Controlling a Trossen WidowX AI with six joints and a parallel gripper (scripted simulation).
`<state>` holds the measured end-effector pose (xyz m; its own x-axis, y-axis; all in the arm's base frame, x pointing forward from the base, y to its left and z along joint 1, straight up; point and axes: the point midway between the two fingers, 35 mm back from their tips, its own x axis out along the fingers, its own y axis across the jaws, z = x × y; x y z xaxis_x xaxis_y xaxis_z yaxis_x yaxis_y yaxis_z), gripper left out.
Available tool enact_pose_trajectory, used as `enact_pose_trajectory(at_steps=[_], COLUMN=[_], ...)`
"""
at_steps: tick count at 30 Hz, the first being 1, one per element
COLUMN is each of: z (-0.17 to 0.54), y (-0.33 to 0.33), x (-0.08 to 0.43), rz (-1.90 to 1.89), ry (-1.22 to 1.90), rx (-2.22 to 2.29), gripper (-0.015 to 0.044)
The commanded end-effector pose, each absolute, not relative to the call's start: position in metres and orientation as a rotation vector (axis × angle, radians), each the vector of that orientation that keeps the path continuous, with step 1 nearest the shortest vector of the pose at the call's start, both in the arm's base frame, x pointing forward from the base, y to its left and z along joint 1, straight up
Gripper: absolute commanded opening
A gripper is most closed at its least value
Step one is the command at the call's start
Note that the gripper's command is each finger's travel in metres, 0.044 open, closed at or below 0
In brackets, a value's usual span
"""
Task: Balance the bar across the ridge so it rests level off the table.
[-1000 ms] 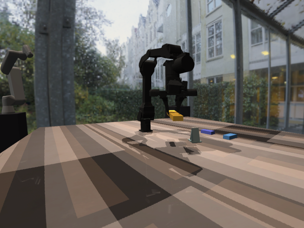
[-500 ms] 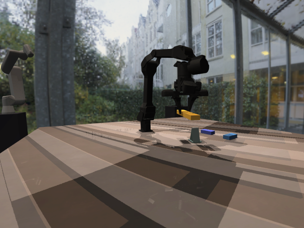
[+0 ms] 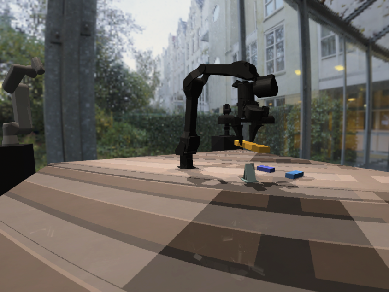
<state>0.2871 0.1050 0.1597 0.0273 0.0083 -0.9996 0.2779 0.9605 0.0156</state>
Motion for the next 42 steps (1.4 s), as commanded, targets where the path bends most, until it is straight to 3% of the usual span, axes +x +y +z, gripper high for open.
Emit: enact_pose_trajectory(at_steps=[1, 42], z=[0.156, 0.117], y=[0.107, 0.107], x=[0.287, 0.288], rz=[-0.215, -0.214], ry=[1.536, 1.536], rx=[0.234, 0.234], gripper=[0.0000, 0.0000])
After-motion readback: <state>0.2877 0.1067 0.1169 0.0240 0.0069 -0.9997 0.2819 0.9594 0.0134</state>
